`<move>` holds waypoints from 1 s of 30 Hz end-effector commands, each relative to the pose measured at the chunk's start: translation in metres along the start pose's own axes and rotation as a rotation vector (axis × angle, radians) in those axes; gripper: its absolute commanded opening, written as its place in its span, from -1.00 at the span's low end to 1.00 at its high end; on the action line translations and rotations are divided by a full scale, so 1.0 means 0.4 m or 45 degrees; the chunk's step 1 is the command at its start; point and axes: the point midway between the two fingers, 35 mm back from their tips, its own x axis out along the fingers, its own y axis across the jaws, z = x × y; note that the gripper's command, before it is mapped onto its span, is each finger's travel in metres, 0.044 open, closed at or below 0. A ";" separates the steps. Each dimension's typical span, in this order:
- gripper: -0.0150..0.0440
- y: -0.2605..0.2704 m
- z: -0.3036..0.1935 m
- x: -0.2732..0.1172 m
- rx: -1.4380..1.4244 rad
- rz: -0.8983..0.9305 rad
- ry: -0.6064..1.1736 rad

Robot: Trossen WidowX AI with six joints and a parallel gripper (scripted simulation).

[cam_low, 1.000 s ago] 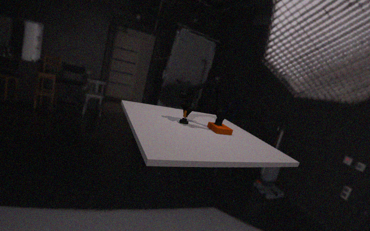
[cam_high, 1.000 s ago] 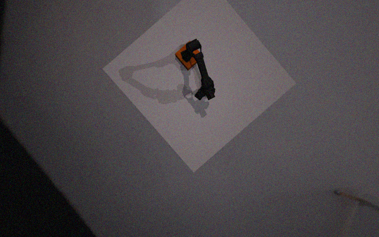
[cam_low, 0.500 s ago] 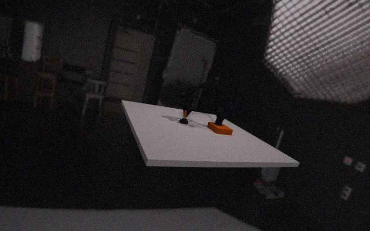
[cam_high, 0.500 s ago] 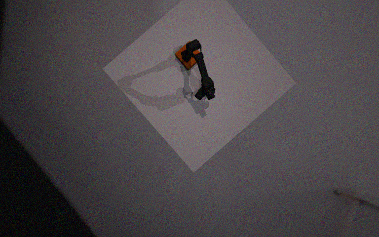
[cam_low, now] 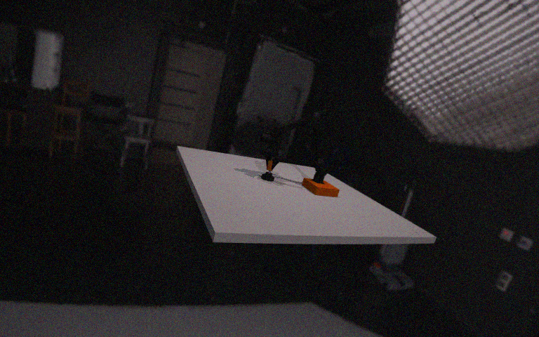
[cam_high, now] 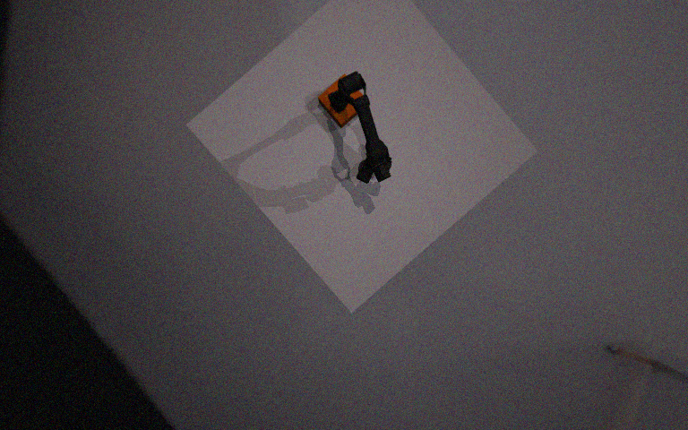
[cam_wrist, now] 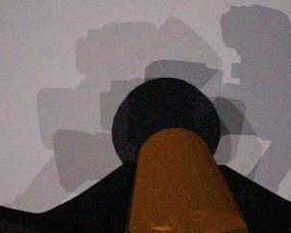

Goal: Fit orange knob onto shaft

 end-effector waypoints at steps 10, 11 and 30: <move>-0.49 0.002 -0.003 0.008 -0.011 -0.002 0.001; -0.49 0.002 -0.004 0.008 -0.011 -0.002 0.001; -0.49 0.006 -0.011 0.009 -0.011 -0.002 0.001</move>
